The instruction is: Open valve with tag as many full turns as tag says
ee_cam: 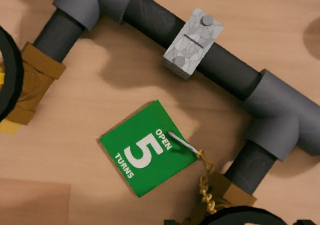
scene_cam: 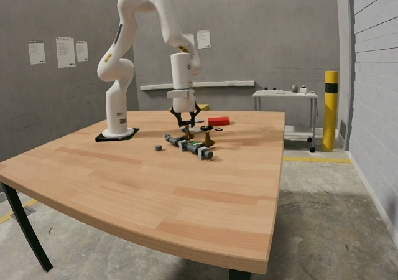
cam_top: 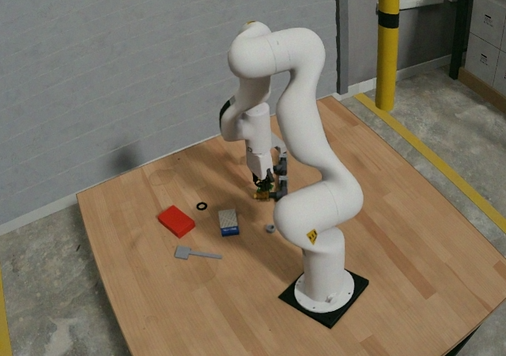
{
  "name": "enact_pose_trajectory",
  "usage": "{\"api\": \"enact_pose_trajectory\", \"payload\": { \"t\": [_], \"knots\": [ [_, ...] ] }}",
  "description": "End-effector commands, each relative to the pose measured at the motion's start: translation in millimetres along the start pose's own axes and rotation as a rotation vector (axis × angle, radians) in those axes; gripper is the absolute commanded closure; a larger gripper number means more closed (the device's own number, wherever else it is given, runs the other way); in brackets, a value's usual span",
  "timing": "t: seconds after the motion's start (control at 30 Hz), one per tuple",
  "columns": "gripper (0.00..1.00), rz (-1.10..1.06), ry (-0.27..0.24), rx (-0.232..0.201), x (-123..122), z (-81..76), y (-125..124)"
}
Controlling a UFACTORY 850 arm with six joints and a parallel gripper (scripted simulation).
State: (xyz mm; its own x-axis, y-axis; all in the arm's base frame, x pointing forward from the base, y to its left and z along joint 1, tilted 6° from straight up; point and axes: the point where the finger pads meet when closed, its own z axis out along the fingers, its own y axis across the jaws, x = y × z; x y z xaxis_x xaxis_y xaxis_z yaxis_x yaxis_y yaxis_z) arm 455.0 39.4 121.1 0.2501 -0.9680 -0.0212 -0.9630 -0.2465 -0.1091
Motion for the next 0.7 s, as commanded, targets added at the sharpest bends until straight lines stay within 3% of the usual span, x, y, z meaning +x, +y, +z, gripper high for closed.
{"api": "enact_pose_trajectory", "payload": {
  "t": [0.0, 0.4, 0.67],
  "knots": [
    [1.0, 0.0, 0.001, 0.002, 0.2, -0.5, -1.0],
    [1.0, -0.017, 0.001, 0.002, 0.2, -0.5, -1.0],
    [1.0, -0.14, 0.001, 0.002, 0.2, -0.5, -1.0]
  ]
}}
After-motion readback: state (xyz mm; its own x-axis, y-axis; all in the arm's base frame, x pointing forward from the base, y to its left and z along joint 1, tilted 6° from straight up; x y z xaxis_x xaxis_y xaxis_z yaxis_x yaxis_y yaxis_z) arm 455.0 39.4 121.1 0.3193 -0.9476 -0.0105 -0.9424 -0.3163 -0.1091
